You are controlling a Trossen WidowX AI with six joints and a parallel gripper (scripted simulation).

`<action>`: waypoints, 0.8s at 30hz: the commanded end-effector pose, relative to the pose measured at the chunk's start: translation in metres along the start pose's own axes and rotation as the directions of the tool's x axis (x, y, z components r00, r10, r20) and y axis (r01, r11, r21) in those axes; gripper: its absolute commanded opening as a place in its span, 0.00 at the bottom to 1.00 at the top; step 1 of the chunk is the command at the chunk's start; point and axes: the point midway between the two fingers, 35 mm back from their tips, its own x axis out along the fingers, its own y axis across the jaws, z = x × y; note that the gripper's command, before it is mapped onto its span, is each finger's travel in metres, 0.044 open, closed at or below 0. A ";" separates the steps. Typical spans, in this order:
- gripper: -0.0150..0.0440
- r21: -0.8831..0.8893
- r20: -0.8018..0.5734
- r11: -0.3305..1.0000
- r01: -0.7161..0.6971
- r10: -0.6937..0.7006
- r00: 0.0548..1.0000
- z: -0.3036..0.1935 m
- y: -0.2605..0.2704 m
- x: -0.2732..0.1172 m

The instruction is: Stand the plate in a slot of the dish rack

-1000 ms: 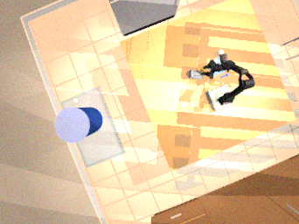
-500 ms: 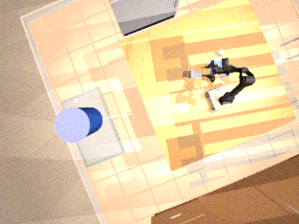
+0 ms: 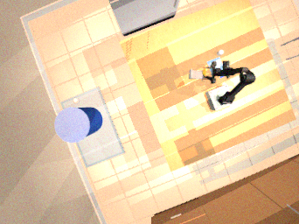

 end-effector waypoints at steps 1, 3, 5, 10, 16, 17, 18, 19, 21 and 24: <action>0.25 -0.005 0.007 1.000 0.000 0.000 1.000 0.000 0.001 0.000; 0.25 -0.005 0.006 1.000 0.000 0.001 1.000 -0.003 0.001 0.001; 0.25 -0.004 0.005 1.000 -0.001 0.001 1.000 -0.007 0.001 0.002; 0.25 -0.002 0.002 1.000 -0.001 0.001 1.000 -0.015 0.002 0.005; 0.25 -0.001 0.001 1.000 -0.001 0.001 1.000 -0.024 0.003 0.009; 0.25 0.000 0.001 1.000 -0.001 0.001 1.000 -0.025 0.003 0.009; 0.25 0.000 0.001 1.000 -0.001 0.001 1.000 -0.026 0.004 0.010; 0.25 0.000 0.001 1.000 -0.001 0.001 1.000 -0.027 0.004 0.011; 0.25 -0.003 0.001 1.000 0.000 0.000 1.000 -0.029 0.004 0.012; 0.25 -0.012 0.003 1.000 0.000 0.000 1.000 -0.031 0.005 0.013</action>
